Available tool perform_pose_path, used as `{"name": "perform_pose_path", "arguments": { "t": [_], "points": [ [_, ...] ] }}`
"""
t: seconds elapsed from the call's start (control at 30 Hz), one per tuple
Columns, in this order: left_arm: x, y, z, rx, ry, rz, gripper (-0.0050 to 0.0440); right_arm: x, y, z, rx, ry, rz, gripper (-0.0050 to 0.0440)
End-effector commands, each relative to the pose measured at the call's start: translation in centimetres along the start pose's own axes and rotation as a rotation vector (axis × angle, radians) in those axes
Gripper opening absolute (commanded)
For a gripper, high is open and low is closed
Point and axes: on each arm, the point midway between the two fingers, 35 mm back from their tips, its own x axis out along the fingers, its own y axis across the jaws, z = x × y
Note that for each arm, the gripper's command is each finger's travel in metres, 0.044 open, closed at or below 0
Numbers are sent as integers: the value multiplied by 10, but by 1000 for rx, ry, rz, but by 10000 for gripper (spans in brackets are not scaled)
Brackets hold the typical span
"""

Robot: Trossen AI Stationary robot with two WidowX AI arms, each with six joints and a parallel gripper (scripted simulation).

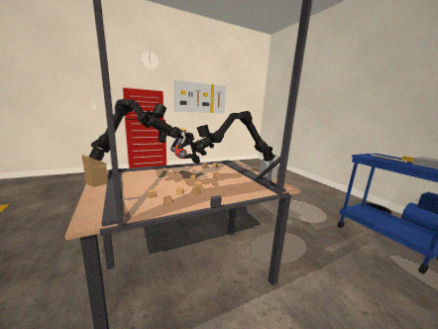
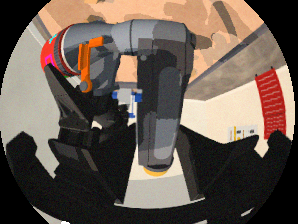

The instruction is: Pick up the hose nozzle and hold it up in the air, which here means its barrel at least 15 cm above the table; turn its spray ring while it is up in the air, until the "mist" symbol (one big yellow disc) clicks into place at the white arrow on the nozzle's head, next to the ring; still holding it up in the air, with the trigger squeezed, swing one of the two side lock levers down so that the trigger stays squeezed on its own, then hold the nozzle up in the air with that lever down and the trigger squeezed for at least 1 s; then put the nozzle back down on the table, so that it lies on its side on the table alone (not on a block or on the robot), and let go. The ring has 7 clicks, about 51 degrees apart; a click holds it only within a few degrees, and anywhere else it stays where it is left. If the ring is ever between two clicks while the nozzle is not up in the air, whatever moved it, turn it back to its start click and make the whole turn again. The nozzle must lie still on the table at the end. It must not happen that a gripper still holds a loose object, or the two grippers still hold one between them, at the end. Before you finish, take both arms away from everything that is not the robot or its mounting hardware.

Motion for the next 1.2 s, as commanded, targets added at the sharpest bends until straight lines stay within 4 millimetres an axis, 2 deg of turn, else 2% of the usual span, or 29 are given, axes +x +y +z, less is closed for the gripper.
{"name": "perform_pose_path", "arguments": {
  "t": [0.0, 0.13, 0.23, 0.6, 0.63, 1.17],
  "points": [
    [-4, -2, -13, -44, 19, 12, 165, -4, -20, -4, -8, 13, -33, 0],
    [-4, -2, -13, -44, 19, 12, 165, -5, -23, -5, -8, 13, 36, 0],
    [-4, -2, -13, -44, 19, 12, 165, -4, -21, -4, -7, 13, 17, 0],
    [-4, -2, -13, -44, 19, 12, 165, -5, -27, -6, -7, 13, 224, 0],
    [-4, -2, -13, -44, 19, 12, 165, -5, -25, -5, -7, 12, 198, 407],
    [-4, -2, -13, -44, 19, 12, 165, -5, -25, -5, -7, 12, 198, 407]
  ]
}}
